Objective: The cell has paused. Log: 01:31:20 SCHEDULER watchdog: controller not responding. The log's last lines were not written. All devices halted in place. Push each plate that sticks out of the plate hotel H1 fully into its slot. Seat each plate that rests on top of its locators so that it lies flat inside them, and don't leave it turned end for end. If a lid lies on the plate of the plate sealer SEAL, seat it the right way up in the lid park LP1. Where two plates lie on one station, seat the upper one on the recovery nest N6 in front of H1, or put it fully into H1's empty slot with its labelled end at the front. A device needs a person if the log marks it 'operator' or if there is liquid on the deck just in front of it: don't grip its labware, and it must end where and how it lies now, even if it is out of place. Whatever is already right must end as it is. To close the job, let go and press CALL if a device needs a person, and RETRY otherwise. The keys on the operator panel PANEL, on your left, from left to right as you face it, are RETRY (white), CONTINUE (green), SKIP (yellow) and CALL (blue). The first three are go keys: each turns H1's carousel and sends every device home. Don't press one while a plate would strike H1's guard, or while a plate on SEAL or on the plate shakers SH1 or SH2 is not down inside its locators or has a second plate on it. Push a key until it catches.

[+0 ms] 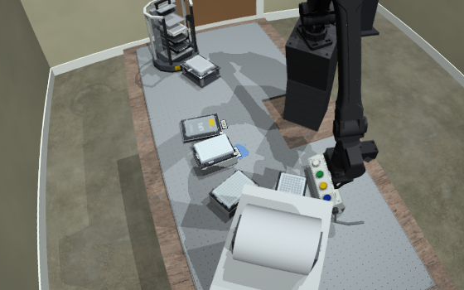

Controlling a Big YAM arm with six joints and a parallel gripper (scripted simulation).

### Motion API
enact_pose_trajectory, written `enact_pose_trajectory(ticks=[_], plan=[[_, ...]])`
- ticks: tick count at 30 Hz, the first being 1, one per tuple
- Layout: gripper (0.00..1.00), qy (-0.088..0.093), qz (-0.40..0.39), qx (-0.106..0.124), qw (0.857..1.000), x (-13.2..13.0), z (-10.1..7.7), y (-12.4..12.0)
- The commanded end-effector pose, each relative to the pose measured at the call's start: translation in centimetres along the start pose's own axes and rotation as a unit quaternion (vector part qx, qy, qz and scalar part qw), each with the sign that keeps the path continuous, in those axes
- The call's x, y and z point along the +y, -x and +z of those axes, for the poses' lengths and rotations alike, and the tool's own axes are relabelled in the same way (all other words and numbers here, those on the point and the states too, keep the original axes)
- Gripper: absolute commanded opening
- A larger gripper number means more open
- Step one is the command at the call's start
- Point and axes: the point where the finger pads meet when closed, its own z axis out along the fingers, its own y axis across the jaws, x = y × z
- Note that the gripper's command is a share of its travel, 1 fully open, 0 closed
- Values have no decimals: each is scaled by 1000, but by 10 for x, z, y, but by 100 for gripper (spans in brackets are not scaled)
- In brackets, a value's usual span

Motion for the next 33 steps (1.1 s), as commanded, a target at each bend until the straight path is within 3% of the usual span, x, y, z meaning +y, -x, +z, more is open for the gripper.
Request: enact_pose_trajectory(ticks=[1,7,10,12,18,33], plan=[[68,-10,1,1,1000,-13,21,-7],[56,-8,0,1,1000,-11,52,-7],[54,-8,0,1,1000,-11,52,-7],[50,-24,0,2,1000,-26,36,-8],[38,-4,-2,0,1000,-9,48,-5],[12,-5,-2,0,1000,-4,47,-4]])
